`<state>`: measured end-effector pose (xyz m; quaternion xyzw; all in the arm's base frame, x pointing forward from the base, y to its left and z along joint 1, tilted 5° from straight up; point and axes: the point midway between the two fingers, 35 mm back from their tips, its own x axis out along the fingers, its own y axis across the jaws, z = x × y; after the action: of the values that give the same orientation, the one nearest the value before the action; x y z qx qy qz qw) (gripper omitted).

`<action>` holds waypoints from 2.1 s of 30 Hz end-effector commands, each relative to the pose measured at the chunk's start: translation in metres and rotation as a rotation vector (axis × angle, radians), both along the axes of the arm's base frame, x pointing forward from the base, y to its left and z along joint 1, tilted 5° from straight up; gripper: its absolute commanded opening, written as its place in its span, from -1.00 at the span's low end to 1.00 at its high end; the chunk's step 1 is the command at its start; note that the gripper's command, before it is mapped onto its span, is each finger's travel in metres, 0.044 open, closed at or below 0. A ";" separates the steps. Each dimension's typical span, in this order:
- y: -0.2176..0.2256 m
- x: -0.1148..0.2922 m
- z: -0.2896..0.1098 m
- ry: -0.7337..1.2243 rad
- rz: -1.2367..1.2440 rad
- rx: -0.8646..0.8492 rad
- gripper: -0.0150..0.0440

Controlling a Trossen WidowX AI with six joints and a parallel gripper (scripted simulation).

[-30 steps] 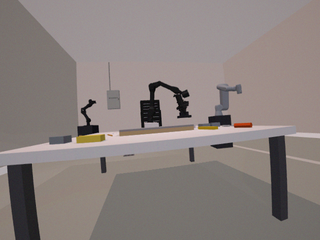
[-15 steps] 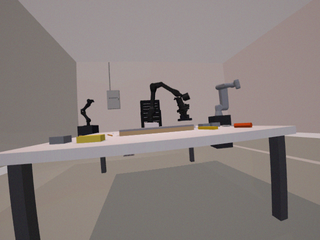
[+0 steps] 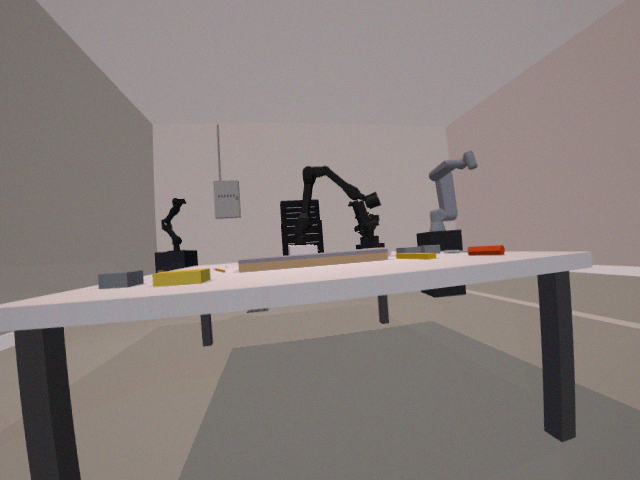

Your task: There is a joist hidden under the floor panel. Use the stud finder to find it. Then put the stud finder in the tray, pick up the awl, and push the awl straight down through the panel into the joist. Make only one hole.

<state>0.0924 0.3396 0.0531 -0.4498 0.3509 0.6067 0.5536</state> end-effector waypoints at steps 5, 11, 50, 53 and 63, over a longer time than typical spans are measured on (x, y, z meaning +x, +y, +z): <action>-0.001 0.001 -0.018 -0.001 0.003 -0.001 -0.49; -0.001 0.001 -0.023 -0.001 0.003 -0.001 -0.49; -0.023 0.023 0.034 0.059 -0.207 -0.032 1.00; -0.044 0.063 0.028 0.117 -0.474 -0.038 1.00; -0.156 0.170 0.008 0.325 -1.428 -0.007 1.00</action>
<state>0.2412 0.2228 0.0715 -0.1130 0.6044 0.2568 0.7456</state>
